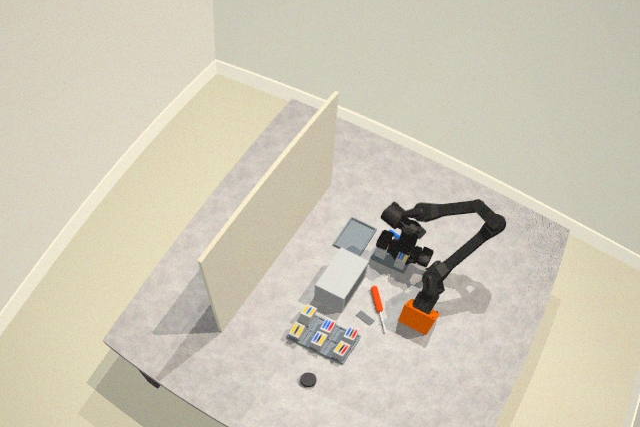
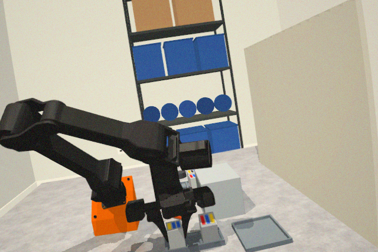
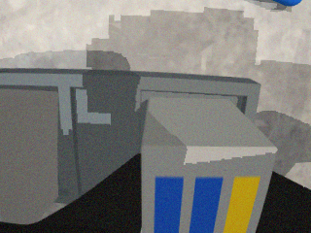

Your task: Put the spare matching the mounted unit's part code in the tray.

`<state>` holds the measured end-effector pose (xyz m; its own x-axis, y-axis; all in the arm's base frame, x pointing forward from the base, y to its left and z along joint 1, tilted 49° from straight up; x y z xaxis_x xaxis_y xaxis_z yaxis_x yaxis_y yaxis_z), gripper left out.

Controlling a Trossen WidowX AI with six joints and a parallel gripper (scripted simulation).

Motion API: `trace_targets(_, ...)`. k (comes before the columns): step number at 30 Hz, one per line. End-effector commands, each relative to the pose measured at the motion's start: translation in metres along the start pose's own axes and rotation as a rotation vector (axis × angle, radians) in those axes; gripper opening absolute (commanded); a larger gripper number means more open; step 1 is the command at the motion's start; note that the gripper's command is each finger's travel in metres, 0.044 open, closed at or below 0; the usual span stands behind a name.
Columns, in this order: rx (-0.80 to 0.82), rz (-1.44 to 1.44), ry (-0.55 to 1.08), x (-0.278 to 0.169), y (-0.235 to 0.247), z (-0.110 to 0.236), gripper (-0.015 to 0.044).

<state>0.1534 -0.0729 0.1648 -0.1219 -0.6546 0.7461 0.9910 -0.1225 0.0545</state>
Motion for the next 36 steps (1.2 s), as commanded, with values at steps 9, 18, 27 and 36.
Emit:
trace_targets(9,0.0,0.0,0.0,0.0,0.0,0.0,0.0)
trace_targets(18,0.0,0.0,0.01,-0.001,0.002,0.012,0.0)
trace_targets(27,-0.002,0.002,0.018,-0.003,0.003,0.044,0.0)
trace_targets(36,-0.003,0.004,0.001,-0.001,0.0,0.077,0.0)
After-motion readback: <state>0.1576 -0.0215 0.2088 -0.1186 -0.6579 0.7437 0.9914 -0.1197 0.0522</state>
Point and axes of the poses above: the point midway between the two fingers, 35 mm back from their tips, its own z axis back along the fingers, its own y axis across the jaws, x = y × z, the point moved 10 cm from there along z, back along the fingers, and after that the axes turned 9 degrees about -z, right-handed, at the moved point
